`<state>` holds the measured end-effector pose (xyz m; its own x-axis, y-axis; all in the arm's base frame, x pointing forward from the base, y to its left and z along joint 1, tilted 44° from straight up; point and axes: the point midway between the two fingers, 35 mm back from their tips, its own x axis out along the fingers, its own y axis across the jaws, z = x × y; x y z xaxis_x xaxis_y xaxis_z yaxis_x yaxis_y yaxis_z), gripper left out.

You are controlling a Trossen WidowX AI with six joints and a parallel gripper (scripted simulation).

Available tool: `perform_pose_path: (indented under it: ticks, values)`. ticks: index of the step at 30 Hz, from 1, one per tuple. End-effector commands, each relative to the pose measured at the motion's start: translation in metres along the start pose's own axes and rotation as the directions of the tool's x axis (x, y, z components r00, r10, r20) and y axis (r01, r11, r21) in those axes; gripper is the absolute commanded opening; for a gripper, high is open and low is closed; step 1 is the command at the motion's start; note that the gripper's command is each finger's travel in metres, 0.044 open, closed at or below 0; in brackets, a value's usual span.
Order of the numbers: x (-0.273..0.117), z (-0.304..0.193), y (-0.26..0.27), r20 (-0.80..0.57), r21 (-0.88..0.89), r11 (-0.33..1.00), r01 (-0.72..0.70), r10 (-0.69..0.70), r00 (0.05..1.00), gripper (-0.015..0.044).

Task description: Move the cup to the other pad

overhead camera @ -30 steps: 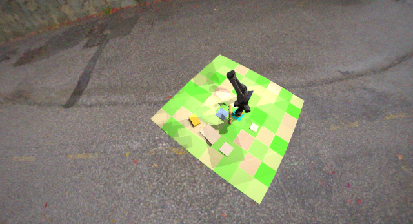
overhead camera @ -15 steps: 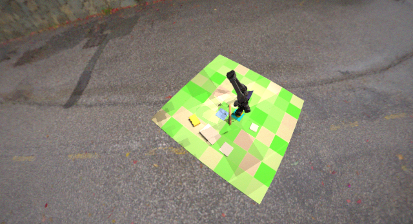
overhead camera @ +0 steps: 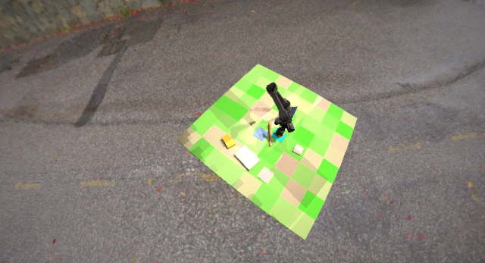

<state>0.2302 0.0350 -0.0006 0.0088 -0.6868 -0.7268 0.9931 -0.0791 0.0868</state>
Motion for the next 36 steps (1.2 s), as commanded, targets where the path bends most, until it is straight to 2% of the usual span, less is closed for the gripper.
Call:
perform_pose_path:
  ticks: [1, 35, 36]
  values:
    - [-0.005, -0.001, 0.000, -0.004, 0.004, 1.000, 0.003, -0.003, 1.000, 0.0147]
    - [-0.046, -0.001, 0.003, 0.000, 0.001, 1.000, 0.002, -0.002, 1.000, 0.0147]
    - [-0.043, -0.001, 0.003, 0.004, -0.003, 1.000, -0.004, 0.004, 1.000, 0.0173]
